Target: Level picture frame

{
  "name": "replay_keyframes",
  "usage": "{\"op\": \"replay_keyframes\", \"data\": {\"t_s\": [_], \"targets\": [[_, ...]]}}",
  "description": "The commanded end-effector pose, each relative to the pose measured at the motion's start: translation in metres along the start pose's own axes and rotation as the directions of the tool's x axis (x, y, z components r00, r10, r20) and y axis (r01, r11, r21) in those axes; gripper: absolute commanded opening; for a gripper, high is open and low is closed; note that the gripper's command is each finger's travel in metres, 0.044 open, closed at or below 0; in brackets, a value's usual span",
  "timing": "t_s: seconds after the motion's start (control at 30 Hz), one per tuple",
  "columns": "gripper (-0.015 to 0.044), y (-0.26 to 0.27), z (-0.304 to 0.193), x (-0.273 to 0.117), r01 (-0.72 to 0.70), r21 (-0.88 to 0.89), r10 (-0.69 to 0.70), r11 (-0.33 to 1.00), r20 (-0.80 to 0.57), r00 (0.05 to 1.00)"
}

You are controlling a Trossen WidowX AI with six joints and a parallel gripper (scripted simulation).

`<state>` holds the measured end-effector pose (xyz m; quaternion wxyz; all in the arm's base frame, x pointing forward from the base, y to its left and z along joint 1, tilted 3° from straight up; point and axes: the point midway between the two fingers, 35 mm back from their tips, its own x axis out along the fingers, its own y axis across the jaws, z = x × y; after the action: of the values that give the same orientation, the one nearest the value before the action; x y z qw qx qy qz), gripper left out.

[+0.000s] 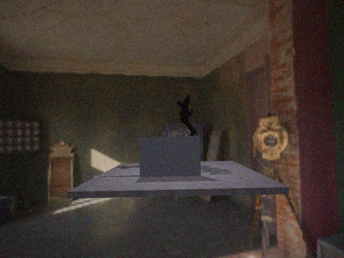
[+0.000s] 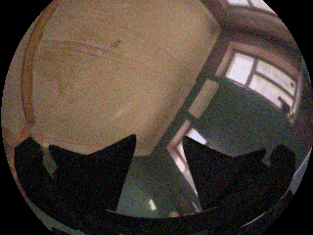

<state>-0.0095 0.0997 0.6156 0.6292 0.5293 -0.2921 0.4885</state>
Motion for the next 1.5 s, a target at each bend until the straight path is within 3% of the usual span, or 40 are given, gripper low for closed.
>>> {"op": "replay_keyframes", "data": {"t_s": [0.0, 0.33, 0.6, 0.83, 1.47], "targets": [[0.0260, -0.050, 0.017, -0.024, 0.173, -0.047, -0.170, 0.984, 0.066, 0.983], [0.0260, -0.186, 0.052, -0.125, 0.604, -0.051, -0.591, 0.796, 0.154, 0.792], [0.0260, -0.272, 0.044, -0.228, 0.818, -0.001, -0.816, 0.576, 0.071, 0.574], [0.0260, -0.325, 0.020, -0.318, 0.911, 0.053, -0.908, 0.410, -0.065, 0.413], [0.0260, -0.329, 0.017, -0.326, 0.916, 0.059, -0.913, 0.398, -0.079, 0.401]]}}
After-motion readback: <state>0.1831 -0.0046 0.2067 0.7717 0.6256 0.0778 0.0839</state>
